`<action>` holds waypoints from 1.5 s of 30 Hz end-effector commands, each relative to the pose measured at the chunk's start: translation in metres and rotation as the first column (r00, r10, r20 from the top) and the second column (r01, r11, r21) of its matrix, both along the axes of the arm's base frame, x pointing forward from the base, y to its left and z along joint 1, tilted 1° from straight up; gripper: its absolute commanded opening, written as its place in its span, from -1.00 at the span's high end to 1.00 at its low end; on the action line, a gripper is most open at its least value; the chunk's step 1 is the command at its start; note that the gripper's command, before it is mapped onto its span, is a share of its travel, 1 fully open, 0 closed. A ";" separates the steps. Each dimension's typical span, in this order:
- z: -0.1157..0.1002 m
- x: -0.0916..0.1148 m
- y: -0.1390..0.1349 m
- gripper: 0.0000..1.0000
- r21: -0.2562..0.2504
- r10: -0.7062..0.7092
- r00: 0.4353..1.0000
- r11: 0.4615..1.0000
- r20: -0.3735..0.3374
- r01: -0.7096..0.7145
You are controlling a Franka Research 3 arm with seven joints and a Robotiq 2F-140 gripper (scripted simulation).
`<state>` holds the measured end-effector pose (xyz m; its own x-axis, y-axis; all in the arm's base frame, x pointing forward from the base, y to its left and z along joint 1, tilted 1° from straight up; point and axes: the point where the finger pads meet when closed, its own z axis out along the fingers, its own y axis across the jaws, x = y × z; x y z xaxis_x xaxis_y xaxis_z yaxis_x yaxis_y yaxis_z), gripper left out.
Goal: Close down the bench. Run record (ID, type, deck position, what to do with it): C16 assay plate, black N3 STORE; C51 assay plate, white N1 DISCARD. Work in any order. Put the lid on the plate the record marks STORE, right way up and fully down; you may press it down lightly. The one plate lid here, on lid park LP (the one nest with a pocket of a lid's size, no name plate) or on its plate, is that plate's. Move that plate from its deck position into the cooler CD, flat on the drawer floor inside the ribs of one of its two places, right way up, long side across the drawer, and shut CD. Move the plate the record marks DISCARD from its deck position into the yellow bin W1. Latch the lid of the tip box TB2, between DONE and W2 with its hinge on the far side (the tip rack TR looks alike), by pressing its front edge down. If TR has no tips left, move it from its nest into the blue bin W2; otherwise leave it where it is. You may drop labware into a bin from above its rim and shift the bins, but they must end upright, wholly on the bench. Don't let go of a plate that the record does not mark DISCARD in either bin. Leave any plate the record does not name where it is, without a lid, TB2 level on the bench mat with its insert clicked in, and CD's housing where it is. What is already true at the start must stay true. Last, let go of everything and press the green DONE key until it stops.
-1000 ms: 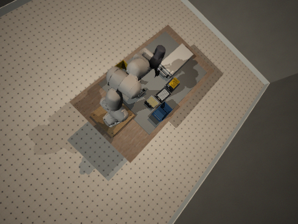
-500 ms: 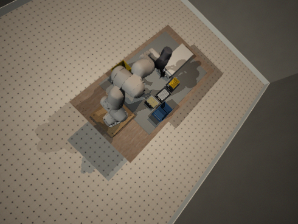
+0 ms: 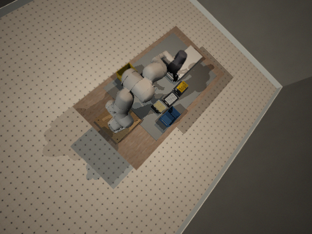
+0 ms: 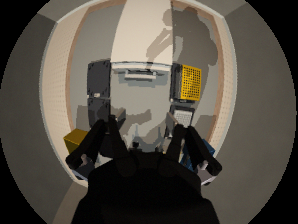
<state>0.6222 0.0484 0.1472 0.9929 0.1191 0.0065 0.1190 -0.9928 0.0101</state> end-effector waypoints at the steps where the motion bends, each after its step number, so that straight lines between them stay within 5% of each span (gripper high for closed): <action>1: -0.001 0.005 -0.012 -0.33 0.000 0.032 0.999 0.999 -0.013 -0.032; 45: 0.004 0.108 -0.124 -0.33 0.000 0.032 0.999 0.999 -0.013 -0.032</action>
